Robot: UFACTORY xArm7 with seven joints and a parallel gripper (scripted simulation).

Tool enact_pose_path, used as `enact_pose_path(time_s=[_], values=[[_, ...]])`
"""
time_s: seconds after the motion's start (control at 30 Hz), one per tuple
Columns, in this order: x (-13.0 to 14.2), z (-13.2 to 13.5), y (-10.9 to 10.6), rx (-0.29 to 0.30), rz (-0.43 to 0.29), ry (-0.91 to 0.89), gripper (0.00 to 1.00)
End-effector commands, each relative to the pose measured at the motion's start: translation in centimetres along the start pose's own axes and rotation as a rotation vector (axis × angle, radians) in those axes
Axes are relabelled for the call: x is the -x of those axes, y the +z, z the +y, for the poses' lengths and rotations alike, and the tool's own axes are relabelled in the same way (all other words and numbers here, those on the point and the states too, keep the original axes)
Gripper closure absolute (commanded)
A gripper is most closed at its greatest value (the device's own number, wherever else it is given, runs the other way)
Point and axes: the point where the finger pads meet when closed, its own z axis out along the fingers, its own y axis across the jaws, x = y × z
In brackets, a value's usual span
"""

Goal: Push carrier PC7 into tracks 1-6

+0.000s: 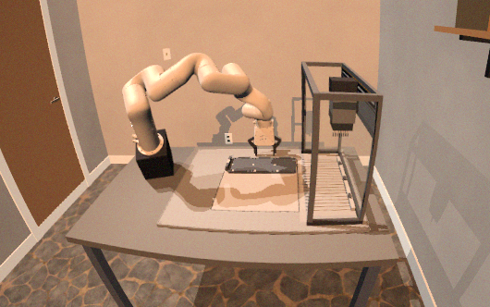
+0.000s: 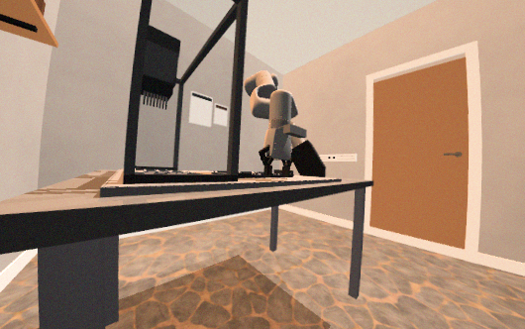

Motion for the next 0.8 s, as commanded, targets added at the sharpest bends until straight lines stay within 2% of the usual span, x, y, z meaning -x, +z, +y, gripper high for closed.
enact_pose_path(time_s=[0.0, 0.77], values=[[-0.4, 0.2, -0.2, 0.004, 0.004, 0.0, 0.0], [-1.6, 0.2, -0.2, 0.004, 0.004, 0.0, 0.0]])
